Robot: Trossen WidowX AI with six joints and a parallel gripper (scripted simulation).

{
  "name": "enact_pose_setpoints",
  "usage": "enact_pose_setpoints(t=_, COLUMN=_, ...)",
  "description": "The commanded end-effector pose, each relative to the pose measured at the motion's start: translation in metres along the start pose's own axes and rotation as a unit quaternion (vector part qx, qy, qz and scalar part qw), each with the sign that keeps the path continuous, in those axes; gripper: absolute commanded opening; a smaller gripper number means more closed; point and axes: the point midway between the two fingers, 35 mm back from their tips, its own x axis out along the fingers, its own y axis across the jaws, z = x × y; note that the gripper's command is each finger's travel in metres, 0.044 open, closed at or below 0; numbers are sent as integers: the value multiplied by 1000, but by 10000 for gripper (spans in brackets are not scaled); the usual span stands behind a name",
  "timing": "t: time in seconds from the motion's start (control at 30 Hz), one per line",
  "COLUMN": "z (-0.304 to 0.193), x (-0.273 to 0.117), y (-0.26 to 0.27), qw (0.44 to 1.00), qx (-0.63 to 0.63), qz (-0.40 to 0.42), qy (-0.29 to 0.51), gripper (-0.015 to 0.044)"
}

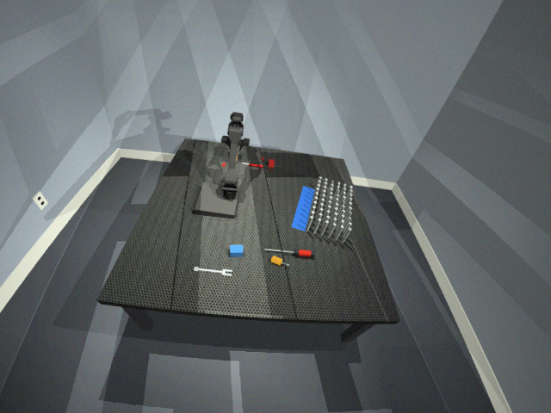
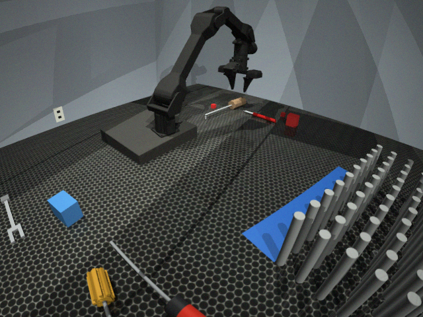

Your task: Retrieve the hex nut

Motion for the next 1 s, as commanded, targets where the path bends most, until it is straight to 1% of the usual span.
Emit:
enact_pose_setpoints(t=0.0, z=0, x=0, y=-1, qw=1000, qx=-2, qz=-2, qy=2, gripper=280)
enact_pose_setpoints(t=0.97, z=-3, x=46, y=-1, qw=1000, qx=-2, qz=-2, qy=2, gripper=280)
